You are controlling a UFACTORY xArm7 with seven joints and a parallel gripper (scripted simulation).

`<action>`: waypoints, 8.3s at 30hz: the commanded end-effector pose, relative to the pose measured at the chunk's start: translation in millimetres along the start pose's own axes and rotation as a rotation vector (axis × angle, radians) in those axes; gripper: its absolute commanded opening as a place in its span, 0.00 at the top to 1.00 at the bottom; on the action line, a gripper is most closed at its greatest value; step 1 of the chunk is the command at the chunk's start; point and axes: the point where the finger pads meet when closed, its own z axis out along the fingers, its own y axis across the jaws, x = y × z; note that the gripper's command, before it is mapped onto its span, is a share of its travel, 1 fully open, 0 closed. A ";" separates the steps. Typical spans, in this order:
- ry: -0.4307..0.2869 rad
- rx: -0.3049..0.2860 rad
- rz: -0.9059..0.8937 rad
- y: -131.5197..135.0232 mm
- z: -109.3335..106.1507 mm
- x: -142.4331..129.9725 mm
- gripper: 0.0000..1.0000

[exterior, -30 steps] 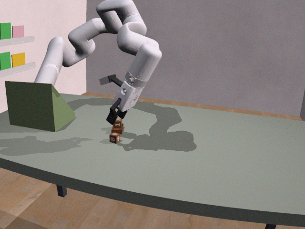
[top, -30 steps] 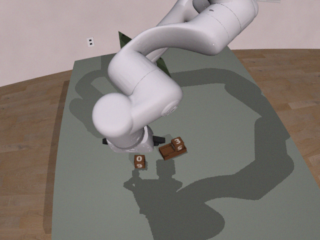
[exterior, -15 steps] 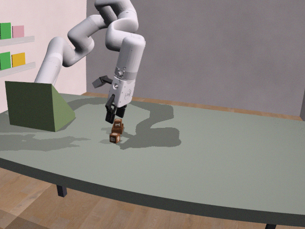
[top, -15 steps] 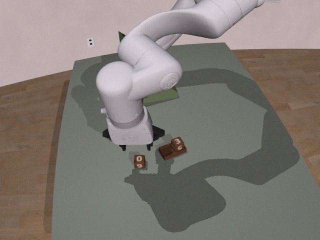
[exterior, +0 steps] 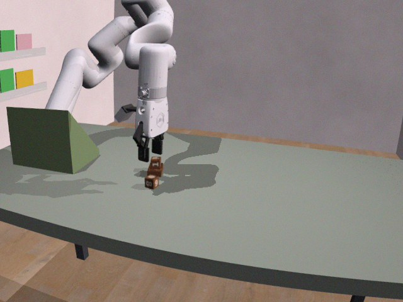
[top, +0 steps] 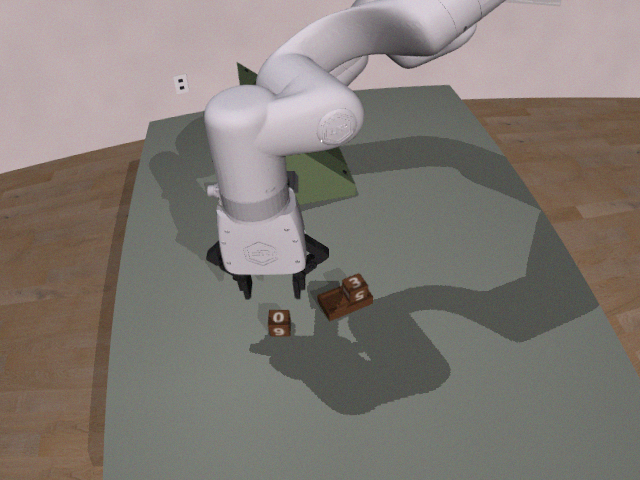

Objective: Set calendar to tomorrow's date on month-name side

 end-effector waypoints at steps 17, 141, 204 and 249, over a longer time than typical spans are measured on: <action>-0.035 0.002 -0.007 0.1 -1.6 -1.4 0.00; -0.004 -0.054 3.128 -0.1 -3.4 -2.0 0.00; -0.004 -0.054 3.134 0.0 8.9 -2.5 0.53; -0.004 -0.054 3.134 0.1 48.4 -4.1 0.53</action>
